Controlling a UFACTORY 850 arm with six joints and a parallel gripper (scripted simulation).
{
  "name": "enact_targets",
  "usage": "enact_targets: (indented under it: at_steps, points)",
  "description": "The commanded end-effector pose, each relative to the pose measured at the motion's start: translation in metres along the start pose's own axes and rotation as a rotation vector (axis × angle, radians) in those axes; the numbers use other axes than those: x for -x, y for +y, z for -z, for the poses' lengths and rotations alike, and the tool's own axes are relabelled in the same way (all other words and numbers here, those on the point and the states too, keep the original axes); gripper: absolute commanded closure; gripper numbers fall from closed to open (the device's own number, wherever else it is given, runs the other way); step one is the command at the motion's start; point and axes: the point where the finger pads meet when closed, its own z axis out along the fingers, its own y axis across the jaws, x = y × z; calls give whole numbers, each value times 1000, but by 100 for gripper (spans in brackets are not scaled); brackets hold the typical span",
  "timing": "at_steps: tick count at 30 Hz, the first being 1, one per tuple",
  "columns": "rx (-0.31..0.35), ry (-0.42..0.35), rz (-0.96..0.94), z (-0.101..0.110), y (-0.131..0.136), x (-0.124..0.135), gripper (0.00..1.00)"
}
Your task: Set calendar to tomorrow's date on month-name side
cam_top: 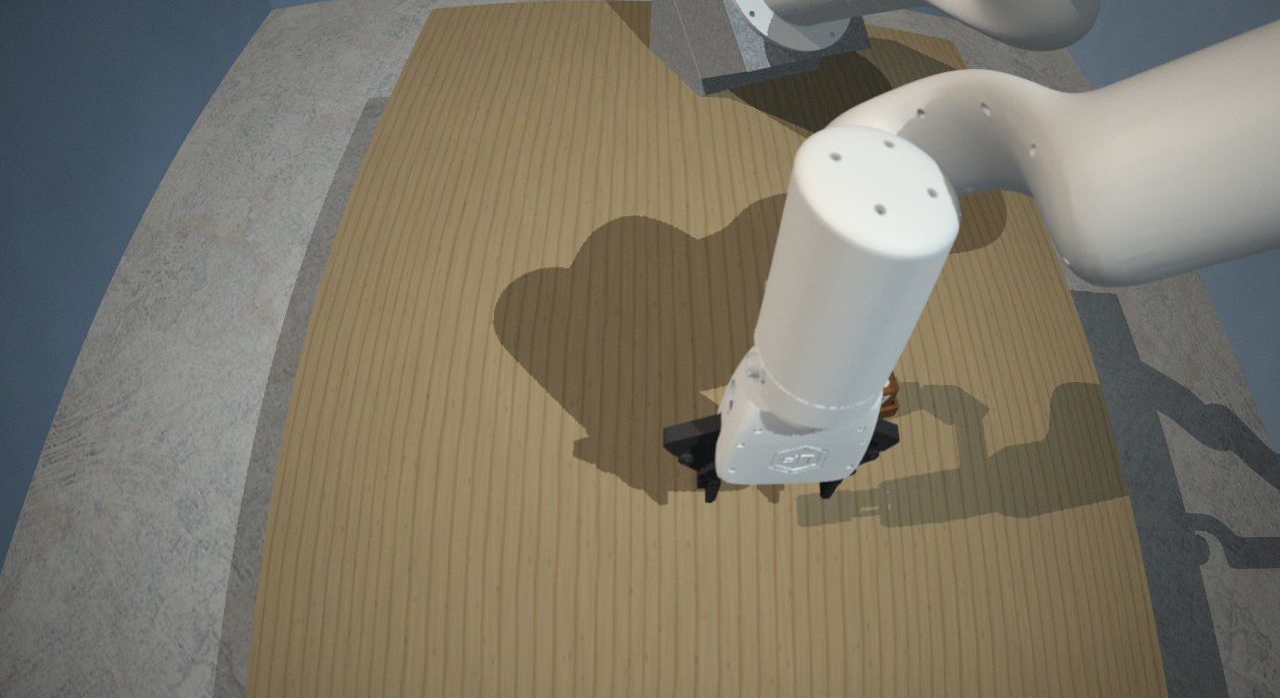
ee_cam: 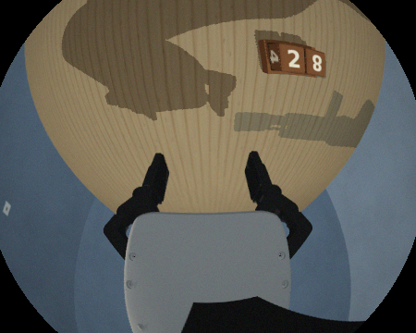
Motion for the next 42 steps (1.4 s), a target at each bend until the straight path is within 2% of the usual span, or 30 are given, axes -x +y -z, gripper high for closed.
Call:
enact_targets:
  at_steps: [1,16,42]
  points:
    - [0,0,0,5,0,0,0]
    - [0,0,-31,6,2,-2,0]
    - [2,-1,-856,25,59,-66,0]
